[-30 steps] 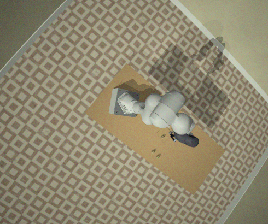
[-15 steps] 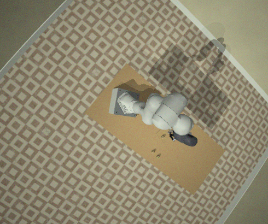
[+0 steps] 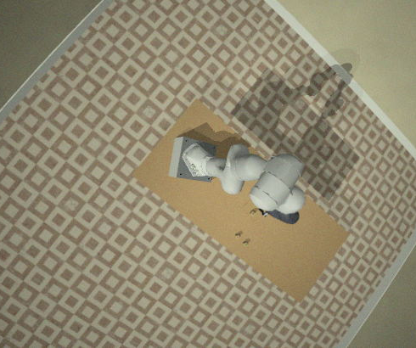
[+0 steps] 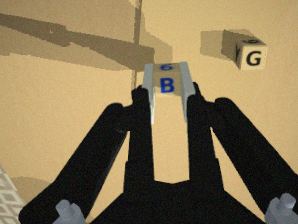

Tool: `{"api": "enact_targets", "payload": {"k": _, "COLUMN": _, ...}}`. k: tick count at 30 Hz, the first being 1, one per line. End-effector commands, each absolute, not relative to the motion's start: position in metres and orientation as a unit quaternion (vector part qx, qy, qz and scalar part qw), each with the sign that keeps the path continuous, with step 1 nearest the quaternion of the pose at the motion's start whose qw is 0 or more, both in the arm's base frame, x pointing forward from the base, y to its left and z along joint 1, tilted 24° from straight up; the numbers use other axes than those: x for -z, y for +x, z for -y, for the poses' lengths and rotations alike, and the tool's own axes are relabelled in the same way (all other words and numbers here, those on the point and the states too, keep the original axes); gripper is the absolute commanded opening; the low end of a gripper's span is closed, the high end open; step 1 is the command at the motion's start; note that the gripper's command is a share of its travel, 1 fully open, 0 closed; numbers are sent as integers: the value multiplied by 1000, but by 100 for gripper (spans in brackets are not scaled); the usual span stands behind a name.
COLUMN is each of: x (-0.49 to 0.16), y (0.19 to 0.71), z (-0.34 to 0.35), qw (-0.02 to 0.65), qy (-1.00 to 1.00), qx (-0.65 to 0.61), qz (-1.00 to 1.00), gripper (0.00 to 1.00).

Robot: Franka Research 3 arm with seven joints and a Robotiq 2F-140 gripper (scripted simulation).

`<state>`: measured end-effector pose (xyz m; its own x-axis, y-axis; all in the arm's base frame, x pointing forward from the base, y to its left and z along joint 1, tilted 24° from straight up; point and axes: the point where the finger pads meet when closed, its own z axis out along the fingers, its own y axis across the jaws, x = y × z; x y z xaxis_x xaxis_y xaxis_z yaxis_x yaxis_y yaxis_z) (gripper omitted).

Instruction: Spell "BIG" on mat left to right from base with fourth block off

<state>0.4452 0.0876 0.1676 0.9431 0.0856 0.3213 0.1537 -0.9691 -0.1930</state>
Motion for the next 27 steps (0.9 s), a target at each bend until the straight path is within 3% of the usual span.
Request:
{"api": "enact_targets", "payload": {"k": 1, "x": -164, "y": 458, "z": -90, "qw": 109, "qy": -976, "qx": 176, "qz": 66, "gripper": 13}}
{"api": "enact_targets", "payload": {"k": 27, "x": -155, "y": 461, "z": -92, "qw": 109, "qy": -976, "qx": 176, "qz": 66, "gripper": 13}}
